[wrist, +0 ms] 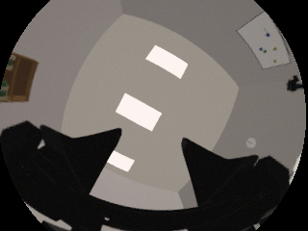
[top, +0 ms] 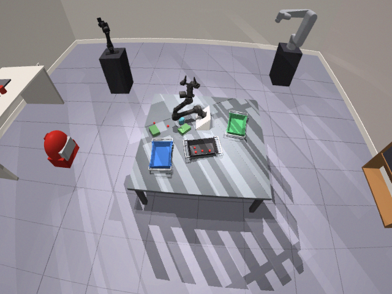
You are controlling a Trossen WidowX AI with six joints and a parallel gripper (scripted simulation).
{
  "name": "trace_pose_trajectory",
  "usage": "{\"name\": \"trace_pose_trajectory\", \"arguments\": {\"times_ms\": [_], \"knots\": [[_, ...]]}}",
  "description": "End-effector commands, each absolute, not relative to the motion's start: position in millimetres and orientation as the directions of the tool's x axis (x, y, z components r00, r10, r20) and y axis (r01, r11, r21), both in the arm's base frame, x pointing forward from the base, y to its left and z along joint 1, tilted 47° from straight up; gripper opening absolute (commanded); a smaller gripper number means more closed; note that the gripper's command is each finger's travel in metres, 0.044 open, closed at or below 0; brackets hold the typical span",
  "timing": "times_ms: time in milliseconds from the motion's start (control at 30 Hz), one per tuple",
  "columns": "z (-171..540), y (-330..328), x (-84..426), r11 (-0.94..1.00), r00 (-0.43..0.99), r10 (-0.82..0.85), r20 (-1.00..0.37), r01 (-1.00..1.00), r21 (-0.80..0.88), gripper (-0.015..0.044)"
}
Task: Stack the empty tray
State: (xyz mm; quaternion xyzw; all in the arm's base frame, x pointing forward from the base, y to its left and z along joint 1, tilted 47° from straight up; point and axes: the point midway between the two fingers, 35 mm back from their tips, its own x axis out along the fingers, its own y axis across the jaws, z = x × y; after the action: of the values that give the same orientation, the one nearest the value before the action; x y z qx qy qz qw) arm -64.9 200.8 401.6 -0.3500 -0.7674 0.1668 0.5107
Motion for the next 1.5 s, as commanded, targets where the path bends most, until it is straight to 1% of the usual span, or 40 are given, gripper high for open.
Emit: {"name": "trace_pose_trajectory", "arguments": {"times_ms": [0,233,300,367,467,533,733,967,1100,1233,1333,1467], "knots": [[402,201,-65,0.699,-0.233,0.707,0.667,0.367,-0.613,0.0374],[401,203,-64,0.694,-0.228,0.714,0.662,0.358,-0.625,0.0190],[400,220,-54,0.642,-0.181,0.766,0.617,0.281,-0.714,0.0137],[396,244,-36,0.555,-0.101,0.832,0.546,0.149,-0.818,0.0085],[387,275,-4,0.432,0.035,0.902,0.431,-0.079,-0.898,0.0081],[380,292,21,0.373,0.134,0.927,0.350,-0.242,-0.896,0.0081],[367,311,65,0.343,0.290,0.930,0.226,-0.461,-0.819,0.0081],[349,321,121,0.409,0.471,0.879,0.077,-0.662,-0.627,0.0081],[337,321,154,0.493,0.566,0.824,-0.009,-0.726,-0.480,0.0081],[325,316,187,0.597,0.652,0.753,-0.093,-0.736,-0.319,0.0081],[315,310,212,0.681,0.707,0.690,-0.155,-0.707,-0.194,0.0081],[302,298,243,0.786,0.769,0.595,-0.234,-0.618,-0.031,0.0081]]}}
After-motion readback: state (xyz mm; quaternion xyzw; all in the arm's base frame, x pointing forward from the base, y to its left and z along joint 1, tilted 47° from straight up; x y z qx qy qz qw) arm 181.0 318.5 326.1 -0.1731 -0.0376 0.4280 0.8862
